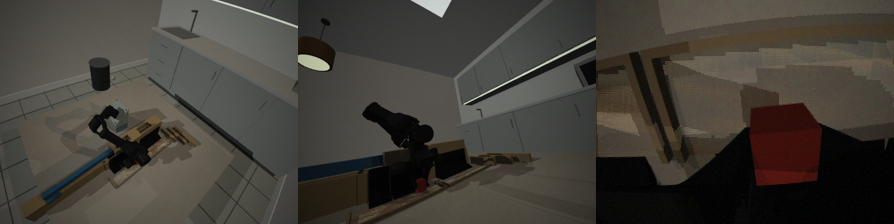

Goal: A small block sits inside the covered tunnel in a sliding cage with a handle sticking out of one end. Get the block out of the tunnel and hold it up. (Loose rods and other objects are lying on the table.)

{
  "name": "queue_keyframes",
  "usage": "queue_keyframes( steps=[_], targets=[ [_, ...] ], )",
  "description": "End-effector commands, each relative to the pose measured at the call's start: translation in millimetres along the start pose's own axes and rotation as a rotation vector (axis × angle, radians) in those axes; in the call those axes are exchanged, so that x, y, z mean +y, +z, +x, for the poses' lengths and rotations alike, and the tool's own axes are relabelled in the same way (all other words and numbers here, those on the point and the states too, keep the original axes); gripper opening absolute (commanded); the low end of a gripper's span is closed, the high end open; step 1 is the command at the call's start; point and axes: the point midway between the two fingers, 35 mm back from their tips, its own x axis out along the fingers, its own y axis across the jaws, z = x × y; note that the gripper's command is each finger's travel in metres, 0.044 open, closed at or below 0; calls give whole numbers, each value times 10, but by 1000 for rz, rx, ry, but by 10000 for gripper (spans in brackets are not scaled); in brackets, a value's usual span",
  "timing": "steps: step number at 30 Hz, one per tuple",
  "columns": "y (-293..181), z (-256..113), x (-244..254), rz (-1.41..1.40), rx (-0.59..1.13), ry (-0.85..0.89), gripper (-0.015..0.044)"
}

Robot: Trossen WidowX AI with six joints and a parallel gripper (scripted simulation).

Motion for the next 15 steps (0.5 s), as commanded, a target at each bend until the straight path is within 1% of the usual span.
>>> queue_keyframes(
  steps=[1, 15],
  targets=[
    [71, -198, 5, 8, -16, 5, 0],
    [96, -843, 32, 4, -14, 10, 0]
  ],
)
